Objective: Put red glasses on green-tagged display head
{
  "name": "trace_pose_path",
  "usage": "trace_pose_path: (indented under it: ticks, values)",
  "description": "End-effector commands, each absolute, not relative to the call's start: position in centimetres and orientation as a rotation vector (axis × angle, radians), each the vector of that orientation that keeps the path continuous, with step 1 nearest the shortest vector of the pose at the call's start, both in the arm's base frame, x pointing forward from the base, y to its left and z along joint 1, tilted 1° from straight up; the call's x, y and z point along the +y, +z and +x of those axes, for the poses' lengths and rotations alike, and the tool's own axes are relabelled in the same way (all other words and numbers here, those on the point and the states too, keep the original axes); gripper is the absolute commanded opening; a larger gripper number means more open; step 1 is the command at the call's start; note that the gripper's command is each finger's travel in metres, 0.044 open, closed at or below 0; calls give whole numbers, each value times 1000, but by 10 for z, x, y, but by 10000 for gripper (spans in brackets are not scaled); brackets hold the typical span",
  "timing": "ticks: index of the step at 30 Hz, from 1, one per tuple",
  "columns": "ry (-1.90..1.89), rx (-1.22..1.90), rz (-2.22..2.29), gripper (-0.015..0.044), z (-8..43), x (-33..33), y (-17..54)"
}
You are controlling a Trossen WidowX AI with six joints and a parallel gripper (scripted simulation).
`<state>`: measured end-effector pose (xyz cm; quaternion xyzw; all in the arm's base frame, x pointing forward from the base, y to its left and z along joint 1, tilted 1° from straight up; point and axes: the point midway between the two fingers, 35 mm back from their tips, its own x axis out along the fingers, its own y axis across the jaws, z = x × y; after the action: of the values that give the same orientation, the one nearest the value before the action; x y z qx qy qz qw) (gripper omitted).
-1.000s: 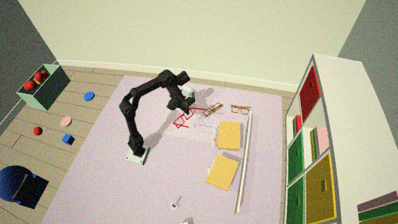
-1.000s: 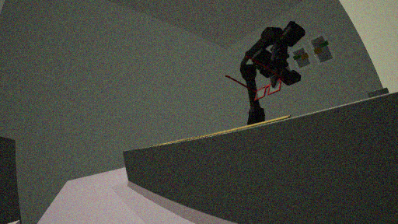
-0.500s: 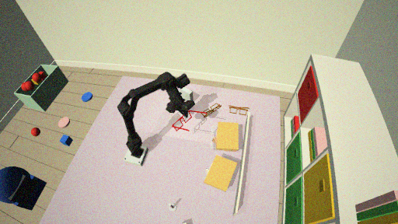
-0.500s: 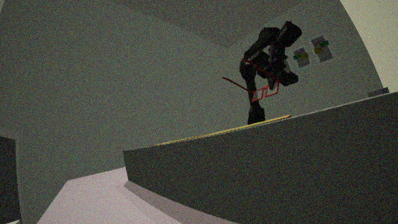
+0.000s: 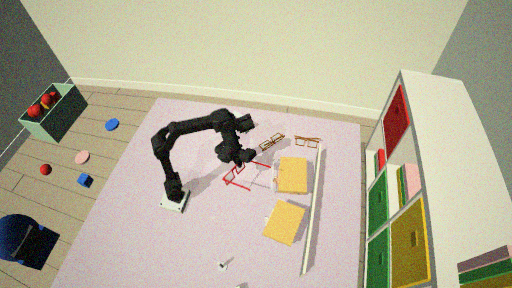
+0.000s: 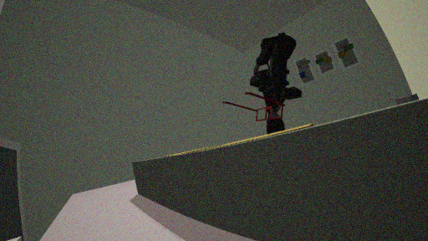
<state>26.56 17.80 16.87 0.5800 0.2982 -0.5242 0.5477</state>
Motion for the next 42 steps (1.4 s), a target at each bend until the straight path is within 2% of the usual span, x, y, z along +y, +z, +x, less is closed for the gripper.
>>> trace_pose_path:
  ticks: [1, 24, 42]
  values:
    - [-1267, 777, 1342, 0, 268, 161, 161]
    - [-1286, 1144, 1286, 0, 271, 78, 127]
    - [-1288, 1153, 1281, 0, 272, 77, 110]
